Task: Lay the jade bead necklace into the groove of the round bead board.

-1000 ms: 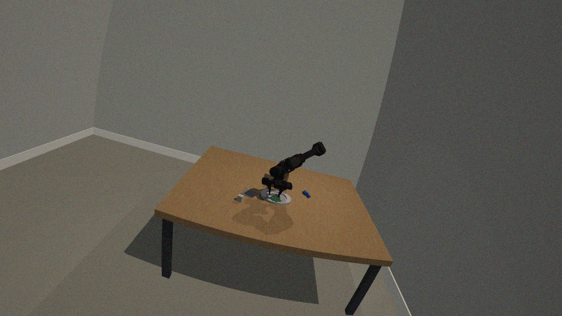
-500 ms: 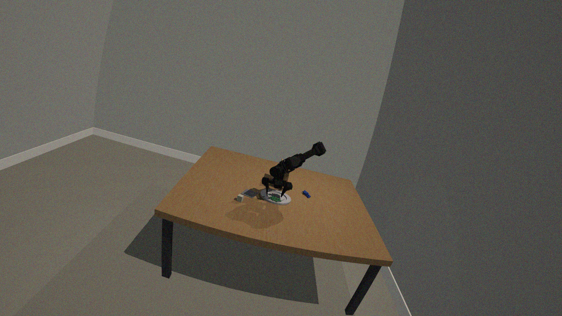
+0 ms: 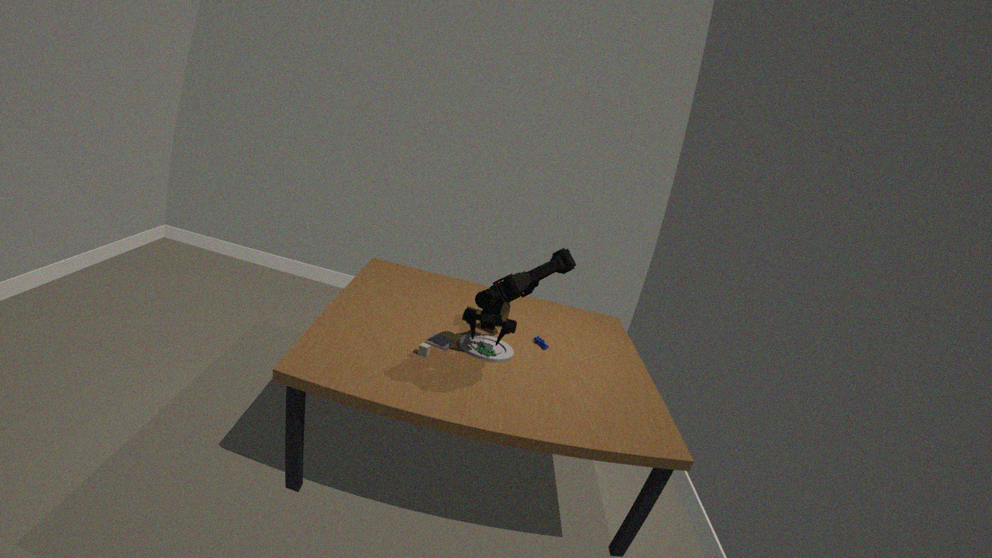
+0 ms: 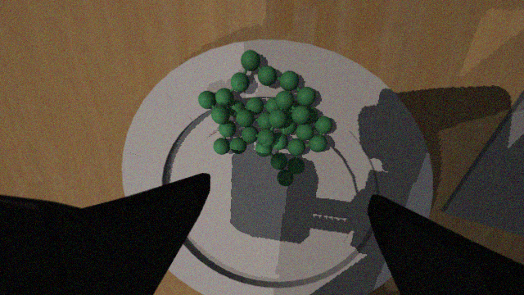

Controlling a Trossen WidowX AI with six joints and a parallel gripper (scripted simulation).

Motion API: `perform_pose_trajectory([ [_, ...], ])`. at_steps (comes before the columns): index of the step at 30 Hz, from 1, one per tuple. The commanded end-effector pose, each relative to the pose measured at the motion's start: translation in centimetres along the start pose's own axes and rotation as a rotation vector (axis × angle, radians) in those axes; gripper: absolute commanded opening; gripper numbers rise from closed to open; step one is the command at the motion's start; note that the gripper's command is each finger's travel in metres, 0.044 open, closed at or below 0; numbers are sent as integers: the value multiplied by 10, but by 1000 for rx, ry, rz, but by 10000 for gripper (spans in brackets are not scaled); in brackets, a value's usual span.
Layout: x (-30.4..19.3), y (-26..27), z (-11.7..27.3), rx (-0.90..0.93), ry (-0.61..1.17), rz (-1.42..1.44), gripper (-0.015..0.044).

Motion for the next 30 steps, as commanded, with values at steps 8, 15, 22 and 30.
perform_pose_trajectory([
  [8,-3,2,14,-9,-13,-155,120],
  [15,-2,1,9,-10,-14,-148,120],
  [22,-2,1,-1,-9,-14,-150,120],
  [30,-2,2,-14,-9,-14,-153,120],
])
Point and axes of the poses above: the point midway between the two fingers, 35 mm back from their tips, its own z axis back along the fingers, its own y axis across the jaws, x = y × z, the point moved 5 cm from there along z, back along the fingers, and after that the axes turned 15 degrees about z, right-handed, at the moved point
